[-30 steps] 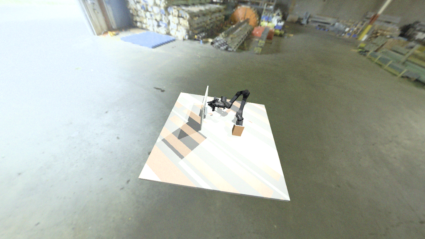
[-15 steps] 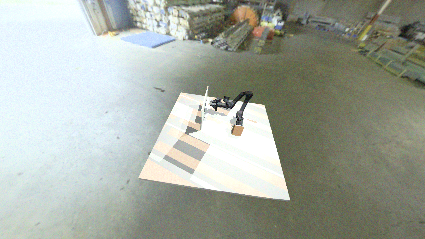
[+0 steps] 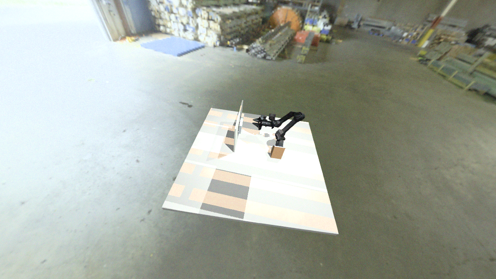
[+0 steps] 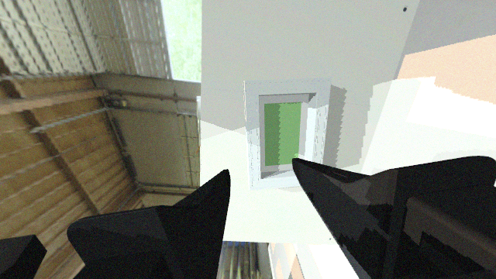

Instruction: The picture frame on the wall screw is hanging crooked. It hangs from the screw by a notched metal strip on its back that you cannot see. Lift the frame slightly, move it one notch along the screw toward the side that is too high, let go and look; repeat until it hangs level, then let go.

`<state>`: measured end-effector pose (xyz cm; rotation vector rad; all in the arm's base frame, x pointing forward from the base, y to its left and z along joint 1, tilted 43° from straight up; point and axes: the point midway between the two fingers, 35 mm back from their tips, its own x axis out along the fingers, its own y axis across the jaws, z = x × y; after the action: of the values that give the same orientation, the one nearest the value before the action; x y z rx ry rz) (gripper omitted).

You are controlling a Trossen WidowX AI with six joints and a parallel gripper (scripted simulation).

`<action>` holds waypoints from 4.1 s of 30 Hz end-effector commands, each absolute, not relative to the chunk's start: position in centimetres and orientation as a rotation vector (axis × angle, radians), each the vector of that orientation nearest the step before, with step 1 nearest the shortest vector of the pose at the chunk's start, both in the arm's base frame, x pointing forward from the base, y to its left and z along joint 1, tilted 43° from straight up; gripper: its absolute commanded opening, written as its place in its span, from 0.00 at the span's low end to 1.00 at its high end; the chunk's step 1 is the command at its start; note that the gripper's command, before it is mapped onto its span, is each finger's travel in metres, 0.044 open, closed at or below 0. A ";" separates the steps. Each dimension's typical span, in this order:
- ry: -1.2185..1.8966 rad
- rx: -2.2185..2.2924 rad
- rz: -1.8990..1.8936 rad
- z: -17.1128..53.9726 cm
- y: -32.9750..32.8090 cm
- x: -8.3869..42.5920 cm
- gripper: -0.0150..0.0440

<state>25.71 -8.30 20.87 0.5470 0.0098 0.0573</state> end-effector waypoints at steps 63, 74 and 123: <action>0.011 0.518 0.064 22.3 -4.9 17.5 0.69; 0.011 0.518 0.064 22.3 -4.9 17.5 0.69; 0.009 0.668 0.066 20.6 -8.3 25.6 0.69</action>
<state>25.22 -8.18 20.87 0.6580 0.0135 0.0728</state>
